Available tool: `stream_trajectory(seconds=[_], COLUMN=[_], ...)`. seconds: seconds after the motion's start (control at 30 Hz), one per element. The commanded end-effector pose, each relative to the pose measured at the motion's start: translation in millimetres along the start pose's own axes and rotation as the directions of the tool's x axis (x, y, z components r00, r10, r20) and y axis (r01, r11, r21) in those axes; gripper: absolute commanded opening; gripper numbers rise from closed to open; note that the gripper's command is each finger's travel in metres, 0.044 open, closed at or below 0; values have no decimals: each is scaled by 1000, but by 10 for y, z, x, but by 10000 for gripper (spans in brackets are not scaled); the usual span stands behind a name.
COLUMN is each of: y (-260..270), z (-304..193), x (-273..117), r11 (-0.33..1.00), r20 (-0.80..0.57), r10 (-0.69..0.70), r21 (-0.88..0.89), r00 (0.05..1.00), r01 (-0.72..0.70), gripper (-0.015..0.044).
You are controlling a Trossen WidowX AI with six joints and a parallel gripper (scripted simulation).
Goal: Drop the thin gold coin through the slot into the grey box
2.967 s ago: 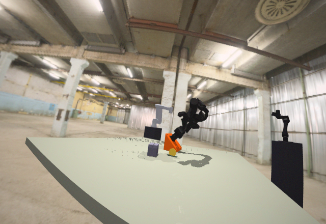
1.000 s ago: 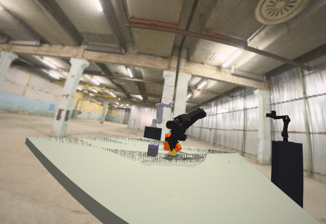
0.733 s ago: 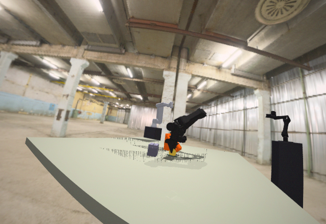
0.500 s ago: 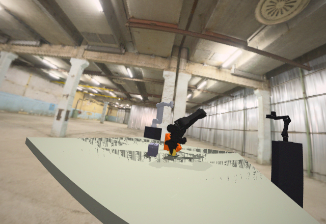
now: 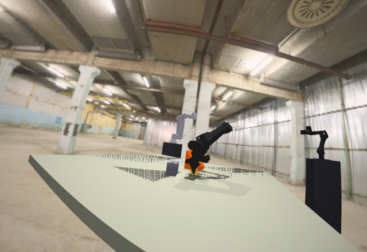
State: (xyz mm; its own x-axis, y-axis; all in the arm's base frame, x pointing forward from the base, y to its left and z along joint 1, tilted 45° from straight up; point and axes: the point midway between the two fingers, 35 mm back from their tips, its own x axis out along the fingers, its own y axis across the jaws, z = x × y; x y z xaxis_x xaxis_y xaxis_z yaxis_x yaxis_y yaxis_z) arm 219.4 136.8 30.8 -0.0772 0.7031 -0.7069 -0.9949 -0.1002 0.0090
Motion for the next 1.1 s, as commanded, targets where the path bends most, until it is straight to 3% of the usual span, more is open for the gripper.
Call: stream_trajectory(seconds=[0.0,0.27,1.07], y=[0,-92,-75], z=[-3,-55,-56], x=[5,-98,-620], r11=[1000,997,1000], r20=[3,5,-10], r10=[1,-49,-18], r21=[8,54,25], r00=[1000,999,1000], r01=[-1,49,18], gripper=[0,0,0])
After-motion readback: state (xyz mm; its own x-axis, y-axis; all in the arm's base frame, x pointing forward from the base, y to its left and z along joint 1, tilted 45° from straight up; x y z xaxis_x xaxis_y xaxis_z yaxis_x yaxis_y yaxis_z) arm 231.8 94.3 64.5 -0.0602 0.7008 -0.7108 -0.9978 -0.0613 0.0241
